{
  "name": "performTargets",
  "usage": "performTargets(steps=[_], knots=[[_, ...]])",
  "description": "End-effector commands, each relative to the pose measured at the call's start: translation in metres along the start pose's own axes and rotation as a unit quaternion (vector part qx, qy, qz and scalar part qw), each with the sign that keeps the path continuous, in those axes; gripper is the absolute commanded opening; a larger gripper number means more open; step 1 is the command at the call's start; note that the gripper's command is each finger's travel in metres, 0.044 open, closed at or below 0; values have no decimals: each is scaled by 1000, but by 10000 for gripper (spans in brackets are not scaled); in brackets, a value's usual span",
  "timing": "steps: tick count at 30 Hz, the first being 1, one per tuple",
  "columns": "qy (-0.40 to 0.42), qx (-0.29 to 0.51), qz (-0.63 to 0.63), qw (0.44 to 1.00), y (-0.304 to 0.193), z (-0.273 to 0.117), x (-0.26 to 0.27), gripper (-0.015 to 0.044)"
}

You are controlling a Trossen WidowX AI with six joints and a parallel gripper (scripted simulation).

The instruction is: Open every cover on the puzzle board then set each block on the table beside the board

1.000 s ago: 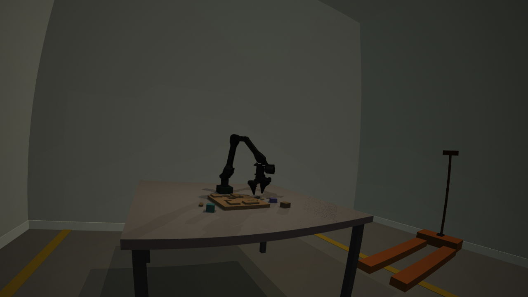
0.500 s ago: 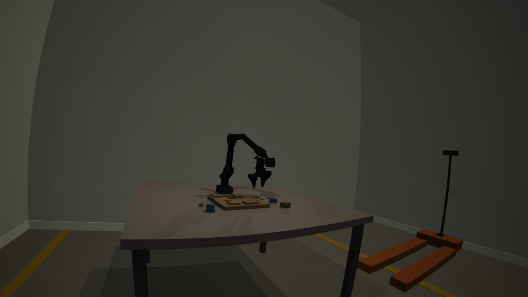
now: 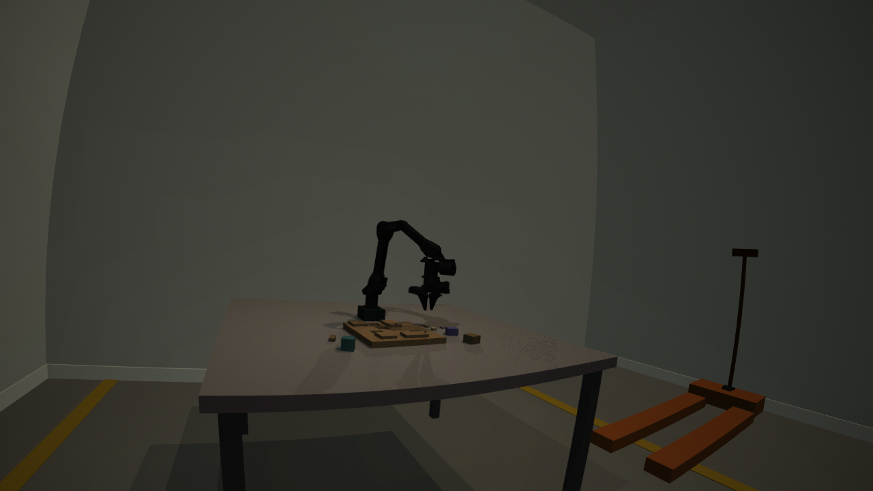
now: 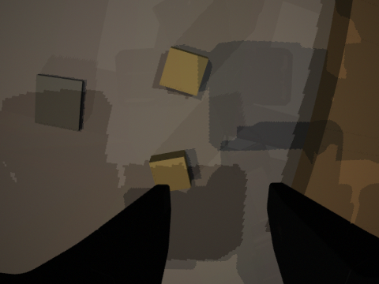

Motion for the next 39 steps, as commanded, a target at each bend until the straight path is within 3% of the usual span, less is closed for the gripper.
performTargets(steps=[1, 3, 29, 39], knots=[[0, -7, 56, 998, 17, -4, -15, 46], [0, -8, 81, 997, 24, -4, -23, 0], [-5, -2, 432, 902, 78, -3, -151, 0], [-5, -2, 441, 898, 79, 5, -154, 0]])
Point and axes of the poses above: the point midway between the two fingers, 35 mm back from their tips, its own z axis out along the fingers, its own x axis across the jaws, y = z × x, the point moved 2 cm from there along -z, back along the fingers, and after that the axes turned 7 degrees about -z, right-handed, at the moved point
